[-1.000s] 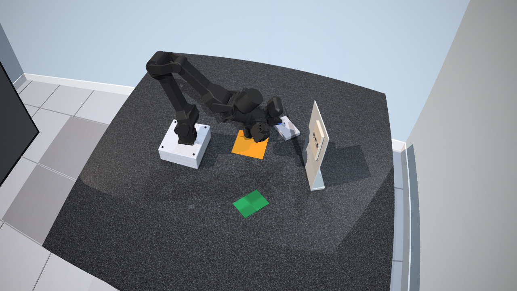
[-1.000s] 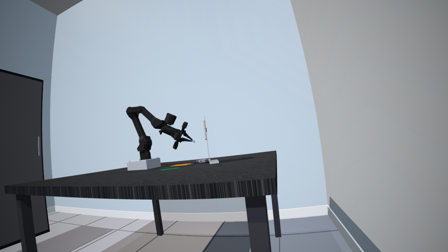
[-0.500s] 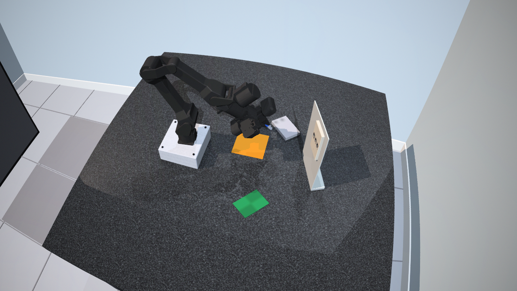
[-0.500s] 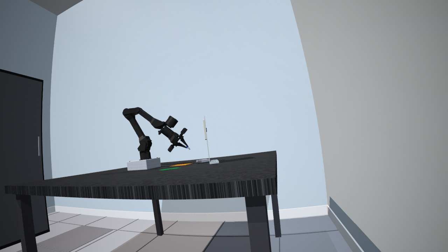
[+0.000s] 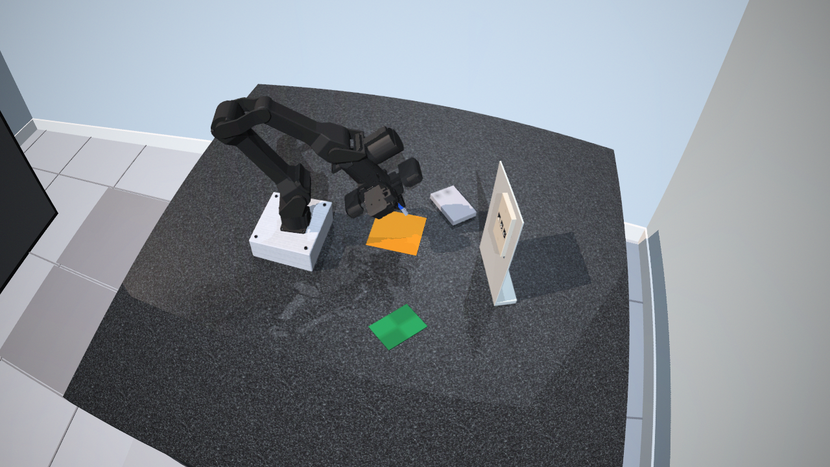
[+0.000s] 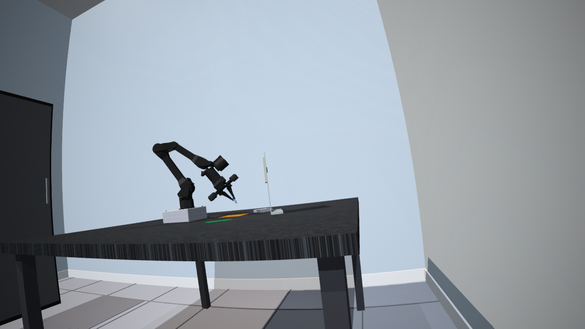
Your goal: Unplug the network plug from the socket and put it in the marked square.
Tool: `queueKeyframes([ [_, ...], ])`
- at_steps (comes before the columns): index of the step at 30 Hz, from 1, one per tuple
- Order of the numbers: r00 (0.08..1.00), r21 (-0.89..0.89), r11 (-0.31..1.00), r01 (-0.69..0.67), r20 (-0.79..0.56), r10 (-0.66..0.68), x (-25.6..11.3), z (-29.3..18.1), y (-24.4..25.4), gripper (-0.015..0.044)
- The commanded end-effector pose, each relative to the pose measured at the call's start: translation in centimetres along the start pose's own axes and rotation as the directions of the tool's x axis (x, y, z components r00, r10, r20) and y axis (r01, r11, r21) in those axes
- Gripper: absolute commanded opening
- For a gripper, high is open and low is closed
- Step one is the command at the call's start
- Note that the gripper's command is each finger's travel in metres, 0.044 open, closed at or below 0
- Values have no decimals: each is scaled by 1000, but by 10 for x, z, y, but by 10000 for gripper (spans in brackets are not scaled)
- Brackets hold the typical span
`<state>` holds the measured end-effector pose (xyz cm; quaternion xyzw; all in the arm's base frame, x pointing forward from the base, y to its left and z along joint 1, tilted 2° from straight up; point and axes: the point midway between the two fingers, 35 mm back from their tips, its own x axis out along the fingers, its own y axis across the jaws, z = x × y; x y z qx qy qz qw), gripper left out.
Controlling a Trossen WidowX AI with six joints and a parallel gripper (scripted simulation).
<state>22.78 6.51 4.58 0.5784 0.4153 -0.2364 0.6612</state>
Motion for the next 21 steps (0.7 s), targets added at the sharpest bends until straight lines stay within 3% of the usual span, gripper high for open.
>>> queueKeyframes([
  [1,1000,-8,1000,7,17,-7,-2,0,-4,0],
  [21,1000,-8,1000,7,17,-7,18,1,-14,0],
])
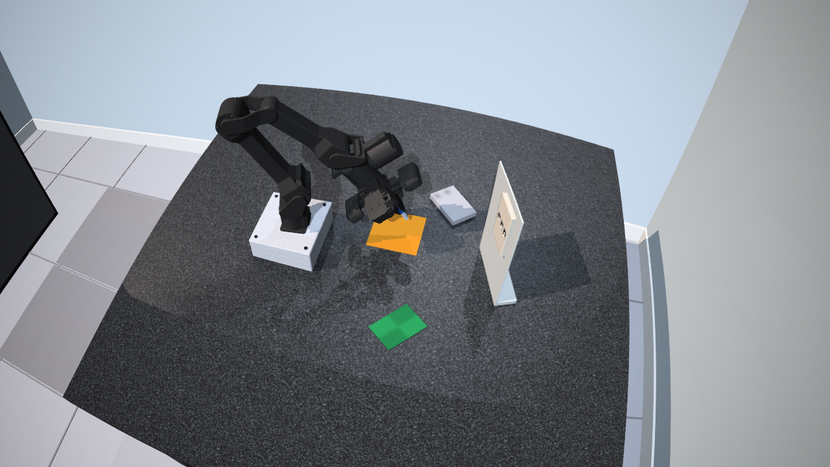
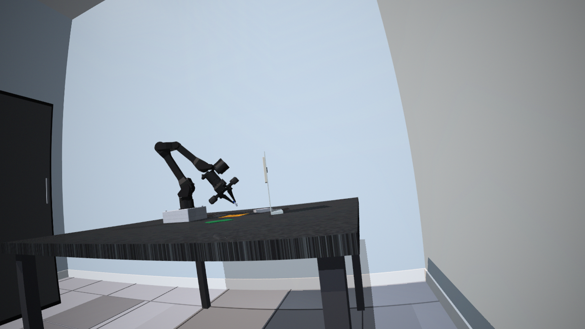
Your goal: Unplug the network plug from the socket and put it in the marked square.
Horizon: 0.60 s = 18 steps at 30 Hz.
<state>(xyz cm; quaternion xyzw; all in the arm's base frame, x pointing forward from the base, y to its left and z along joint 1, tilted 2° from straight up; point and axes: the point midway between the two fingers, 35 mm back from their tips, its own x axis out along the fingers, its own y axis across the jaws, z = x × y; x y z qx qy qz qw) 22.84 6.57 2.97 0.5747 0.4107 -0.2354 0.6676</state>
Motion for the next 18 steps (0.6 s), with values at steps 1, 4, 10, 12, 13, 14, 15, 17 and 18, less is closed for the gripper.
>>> queueKeyframes([
  [1,1000,3,1000,14,5,-14,6,1,-6,0],
  [4,1000,3,1000,14,5,-14,8,1,-8,0],
  [10,1000,3,1000,14,5,-14,14,1,-12,0],
  [12,1000,3,1000,14,5,-14,16,1,-13,0],
  [13,1000,3,1000,14,5,-14,16,1,-14,0],
  [14,1000,3,1000,14,5,-14,17,1,-14,0],
  [15,1000,3,1000,14,5,-14,18,1,-15,0],
  [17,1000,3,1000,14,5,-14,20,1,-16,0],
  [18,1000,3,1000,14,5,-14,21,1,-17,0],
])
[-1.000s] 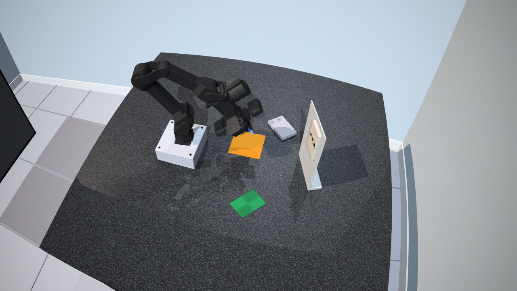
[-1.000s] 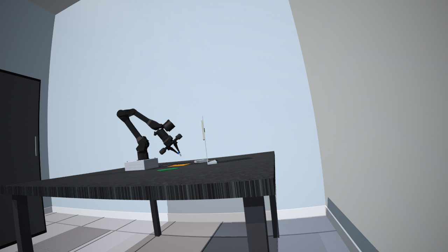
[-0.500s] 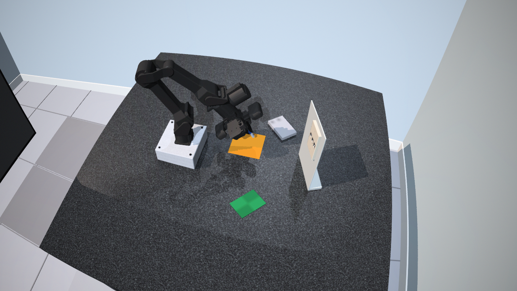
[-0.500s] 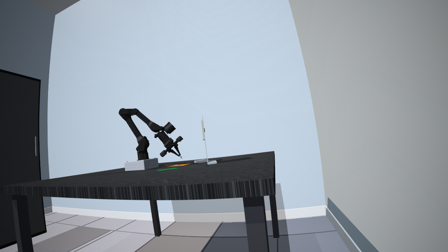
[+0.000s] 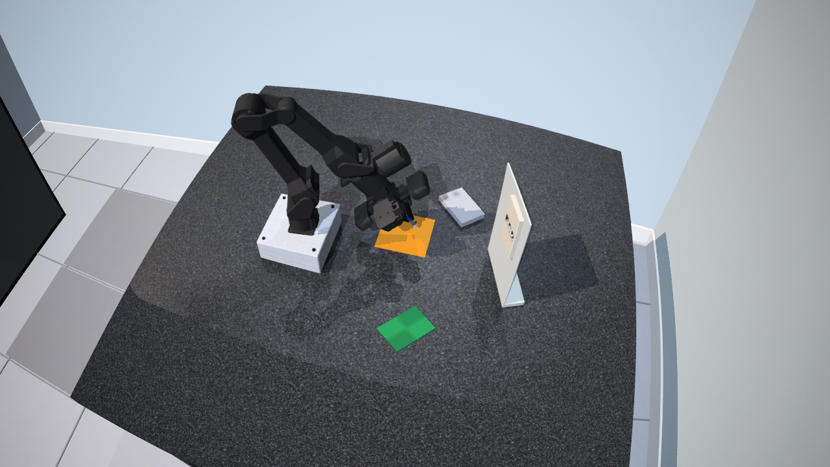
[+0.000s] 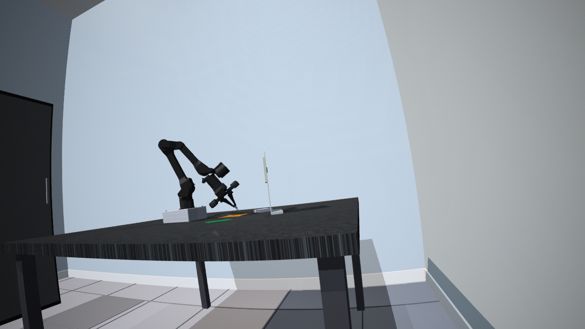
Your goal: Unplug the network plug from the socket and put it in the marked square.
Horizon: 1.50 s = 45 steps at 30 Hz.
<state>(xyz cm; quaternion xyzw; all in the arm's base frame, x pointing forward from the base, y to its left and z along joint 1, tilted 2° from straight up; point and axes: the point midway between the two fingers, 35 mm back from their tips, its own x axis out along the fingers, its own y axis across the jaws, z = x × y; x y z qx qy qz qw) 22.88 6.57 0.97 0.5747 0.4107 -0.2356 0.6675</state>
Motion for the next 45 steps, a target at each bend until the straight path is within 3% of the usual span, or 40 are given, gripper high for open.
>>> queueKeyframes([
  [1,1000,3,1000,14,5,-14,5,1,-7,0],
  [45,1000,3,1000,14,5,-14,23,-3,-19,0],
])
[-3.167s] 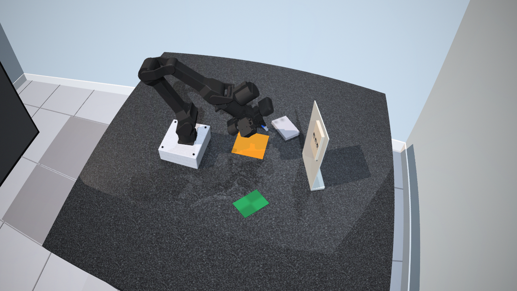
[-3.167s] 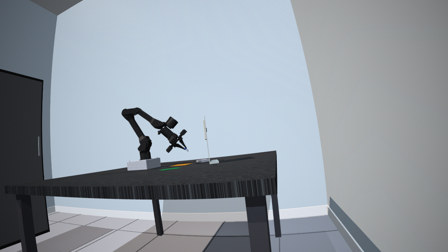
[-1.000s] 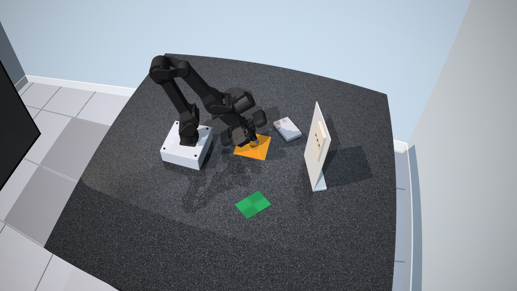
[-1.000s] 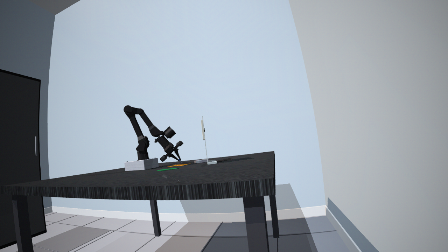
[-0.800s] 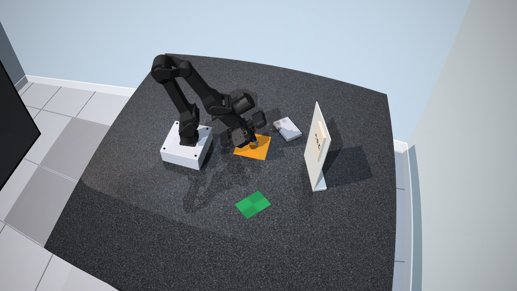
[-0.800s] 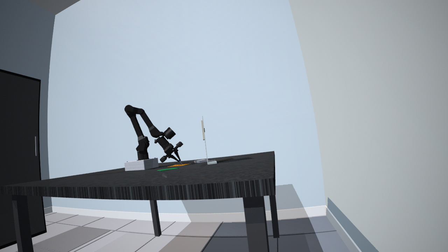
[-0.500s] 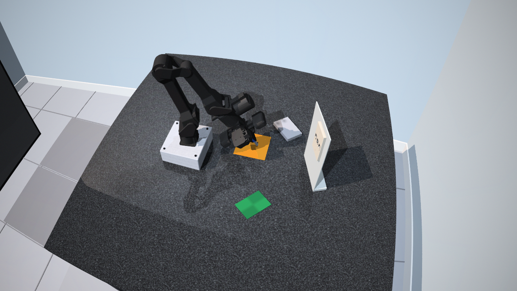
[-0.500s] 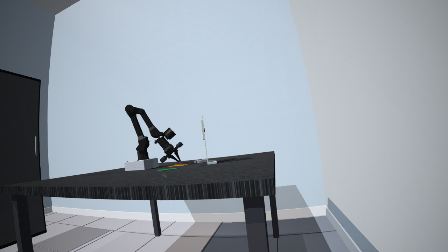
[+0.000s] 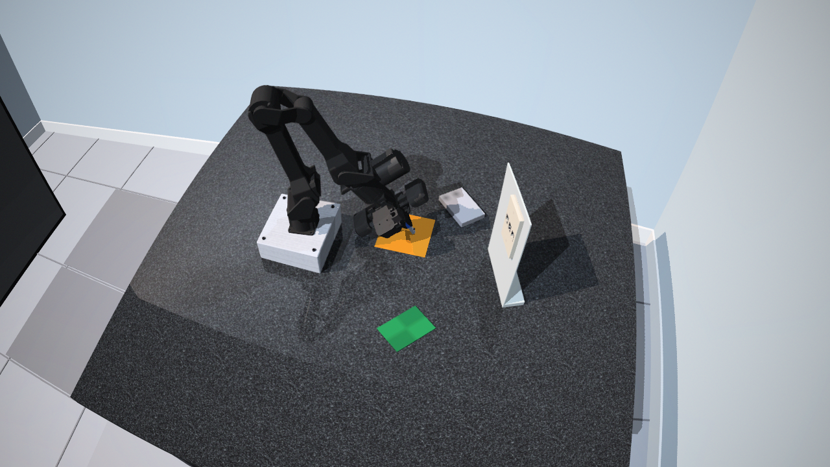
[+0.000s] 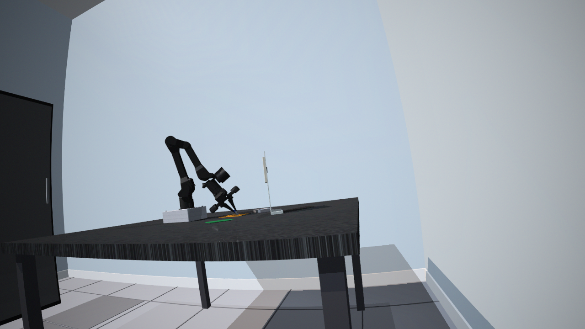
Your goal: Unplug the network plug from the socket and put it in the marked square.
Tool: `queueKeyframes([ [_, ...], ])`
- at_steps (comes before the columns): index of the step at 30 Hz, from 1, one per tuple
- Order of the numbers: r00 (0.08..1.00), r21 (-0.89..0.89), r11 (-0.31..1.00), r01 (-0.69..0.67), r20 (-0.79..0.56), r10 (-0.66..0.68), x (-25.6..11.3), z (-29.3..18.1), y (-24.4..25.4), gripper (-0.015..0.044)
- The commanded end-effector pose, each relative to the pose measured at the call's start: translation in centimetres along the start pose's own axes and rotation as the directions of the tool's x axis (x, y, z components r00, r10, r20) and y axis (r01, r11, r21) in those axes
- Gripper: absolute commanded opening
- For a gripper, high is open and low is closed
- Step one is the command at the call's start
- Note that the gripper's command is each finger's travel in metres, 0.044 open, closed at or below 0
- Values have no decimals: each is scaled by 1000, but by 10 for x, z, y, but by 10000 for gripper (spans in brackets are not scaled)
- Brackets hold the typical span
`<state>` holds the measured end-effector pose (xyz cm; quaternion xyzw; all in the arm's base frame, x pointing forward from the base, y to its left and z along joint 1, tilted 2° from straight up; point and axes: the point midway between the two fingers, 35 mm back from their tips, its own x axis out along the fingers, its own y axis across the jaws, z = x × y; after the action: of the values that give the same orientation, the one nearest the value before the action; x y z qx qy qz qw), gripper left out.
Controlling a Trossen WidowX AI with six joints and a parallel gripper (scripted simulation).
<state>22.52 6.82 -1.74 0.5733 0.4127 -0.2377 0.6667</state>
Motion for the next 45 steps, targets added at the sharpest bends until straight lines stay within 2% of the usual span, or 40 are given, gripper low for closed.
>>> queueKeyframes([
  [1,1000,0,1000,0,0,0,0,0,0,0],
  [6,1000,0,1000,0,0,0,0,0,0,0],
  [12,1000,0,1000,0,0,0,0,0,0,156],
  [45,1000,1,1000,4,2,-4,-15,2,0,156],
])
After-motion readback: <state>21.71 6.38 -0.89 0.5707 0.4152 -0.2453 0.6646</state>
